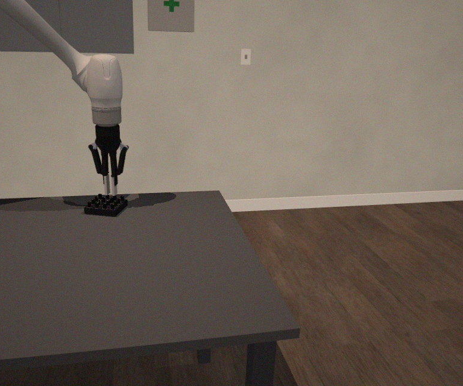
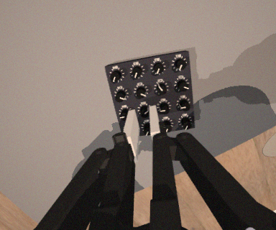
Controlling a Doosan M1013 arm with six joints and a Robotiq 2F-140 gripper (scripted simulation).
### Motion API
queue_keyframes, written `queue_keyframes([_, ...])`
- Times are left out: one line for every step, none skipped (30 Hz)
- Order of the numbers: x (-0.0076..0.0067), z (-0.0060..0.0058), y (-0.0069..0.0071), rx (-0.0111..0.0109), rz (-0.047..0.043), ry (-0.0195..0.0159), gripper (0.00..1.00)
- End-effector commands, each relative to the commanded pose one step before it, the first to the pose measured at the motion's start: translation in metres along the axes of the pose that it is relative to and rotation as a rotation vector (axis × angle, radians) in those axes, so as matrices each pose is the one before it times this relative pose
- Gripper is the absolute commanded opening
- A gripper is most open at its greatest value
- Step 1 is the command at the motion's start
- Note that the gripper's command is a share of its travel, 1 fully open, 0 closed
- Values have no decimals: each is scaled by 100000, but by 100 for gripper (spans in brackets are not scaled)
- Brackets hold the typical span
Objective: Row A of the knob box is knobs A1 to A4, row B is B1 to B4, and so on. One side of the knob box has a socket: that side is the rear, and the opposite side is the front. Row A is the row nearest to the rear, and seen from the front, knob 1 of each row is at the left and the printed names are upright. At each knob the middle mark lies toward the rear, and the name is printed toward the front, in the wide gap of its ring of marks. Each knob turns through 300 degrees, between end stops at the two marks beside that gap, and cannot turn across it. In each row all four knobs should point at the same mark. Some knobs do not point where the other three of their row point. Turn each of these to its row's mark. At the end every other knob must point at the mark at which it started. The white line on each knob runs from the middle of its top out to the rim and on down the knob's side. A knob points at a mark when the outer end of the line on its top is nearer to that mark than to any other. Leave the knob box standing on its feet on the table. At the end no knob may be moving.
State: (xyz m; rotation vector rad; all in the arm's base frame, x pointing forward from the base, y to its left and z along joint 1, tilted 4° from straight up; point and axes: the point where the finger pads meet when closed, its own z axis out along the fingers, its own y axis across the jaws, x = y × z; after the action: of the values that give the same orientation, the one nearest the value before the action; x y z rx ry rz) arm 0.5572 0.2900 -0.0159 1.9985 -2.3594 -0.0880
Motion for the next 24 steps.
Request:
queue_keyframes([-6,247,2,0,-3,-25,12])
queue_keyframes([0,0,0,0,0,0,12])
queue_keyframes([0,0,0,0,0,0,12])
queue_keyframes([0,85,0,0,0,0,12])
queue_keyframes([-1,78,0,0,0,0,12])
queue_keyframes([-1,71,0,0,0,0,12])
queue_keyframes([0,64,0,0,0,0,12])
queue_keyframes([0,57,0,0,0,0,12])
queue_keyframes([0,51,0,0,0,0,12])
queue_keyframes([0,44,0,0,0,0,12])
queue_keyframes([0,37,0,0,0,0,12])
queue_keyframes([0,31,0,0,0,0,12])
queue_keyframes([0,25,0,0,0,0,12])
queue_keyframes([0,20,0,0,0,0,12])
queue_keyframes([0,15,0,0,0,0,12])
queue_keyframes([0,10,0,0,0,0,12])
queue_keyframes([0,6,0,0,0,0,12])
queue_keyframes([0,3,0,0,0,0,12])
queue_keyframes([0,0,0,0,0,0,12])
queue_keyframes([0,0,0,0,0,0,12])
queue_keyframes([0,1,0,0,0,0,12])
queue_keyframes([0,0,0,0,0,0,12])
queue_keyframes([0,0,0,0,0,0,12])
queue_keyframes([0,0,0,0,0,0,12])
